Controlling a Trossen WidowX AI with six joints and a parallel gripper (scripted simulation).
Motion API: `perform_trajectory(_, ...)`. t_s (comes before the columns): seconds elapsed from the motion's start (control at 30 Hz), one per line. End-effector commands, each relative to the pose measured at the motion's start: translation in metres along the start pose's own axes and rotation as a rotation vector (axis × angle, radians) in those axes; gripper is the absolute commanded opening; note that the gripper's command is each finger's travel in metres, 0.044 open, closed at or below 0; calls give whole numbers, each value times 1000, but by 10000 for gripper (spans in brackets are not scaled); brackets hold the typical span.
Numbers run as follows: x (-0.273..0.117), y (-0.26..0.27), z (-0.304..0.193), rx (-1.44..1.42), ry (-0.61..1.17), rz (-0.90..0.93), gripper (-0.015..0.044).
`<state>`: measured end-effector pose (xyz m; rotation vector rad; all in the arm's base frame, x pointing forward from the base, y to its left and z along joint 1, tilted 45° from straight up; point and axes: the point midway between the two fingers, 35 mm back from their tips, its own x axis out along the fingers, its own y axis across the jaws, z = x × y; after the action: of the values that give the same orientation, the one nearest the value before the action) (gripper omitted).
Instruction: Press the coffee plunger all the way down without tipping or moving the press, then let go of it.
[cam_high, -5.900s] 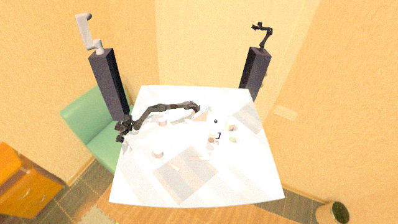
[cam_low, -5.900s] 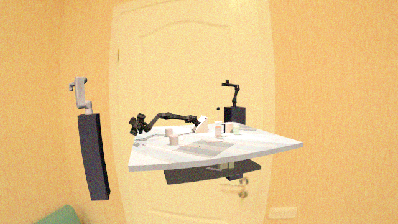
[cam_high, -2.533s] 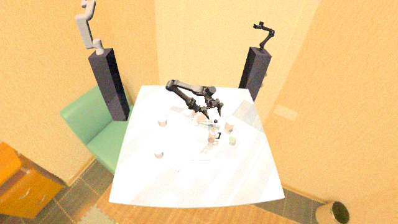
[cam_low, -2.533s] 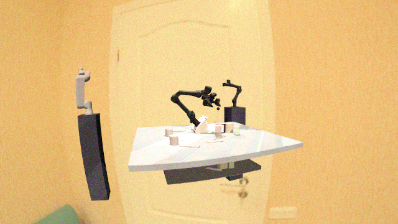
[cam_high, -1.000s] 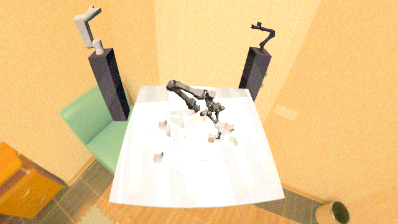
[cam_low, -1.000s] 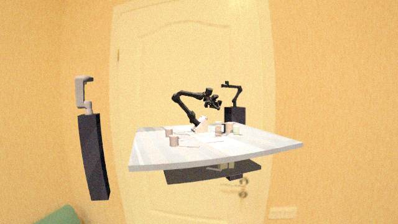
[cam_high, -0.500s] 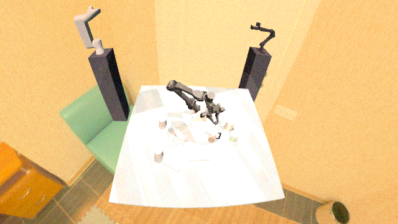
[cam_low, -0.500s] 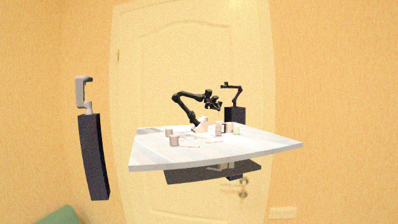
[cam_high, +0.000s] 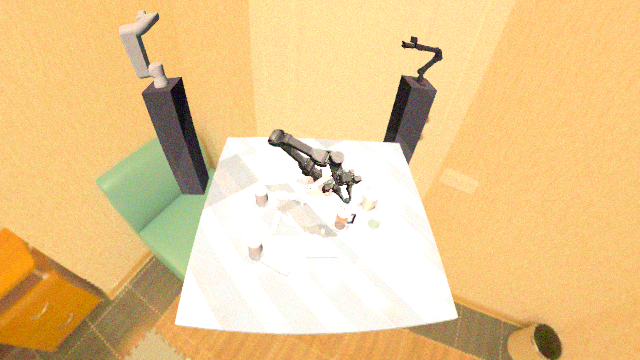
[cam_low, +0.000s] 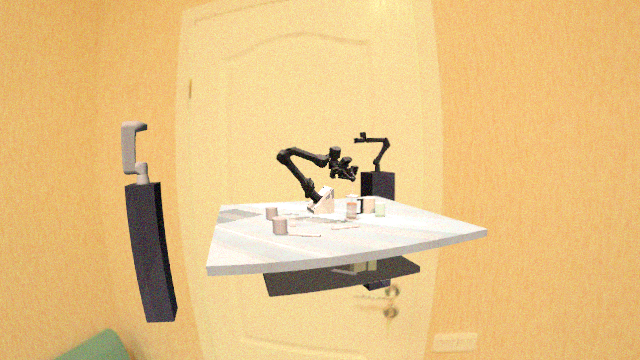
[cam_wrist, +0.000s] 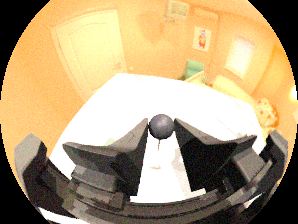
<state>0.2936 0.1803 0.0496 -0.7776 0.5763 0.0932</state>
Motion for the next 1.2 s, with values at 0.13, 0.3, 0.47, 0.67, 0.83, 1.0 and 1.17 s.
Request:
perform_trajectory(0.13, 16, 1, -34, -33, 59, 1, 118)
perform_trajectory(0.3, 20, 0, -41, -34, 59, 1, 118)
perform_trajectory(0.47, 25, 0, -48, -34, 58, 0, 118)
perform_trajectory(0.67, 31, -2, -55, -35, 56, -2, 118)
perform_trajectory(0.83, 35, -2, -54, -36, 55, -2, 118)
perform_trajectory(1.0, 37, -2, -53, -35, 55, -3, 118)
perform_trajectory(1.17, 38, -2, -51, -35, 55, -3, 118)
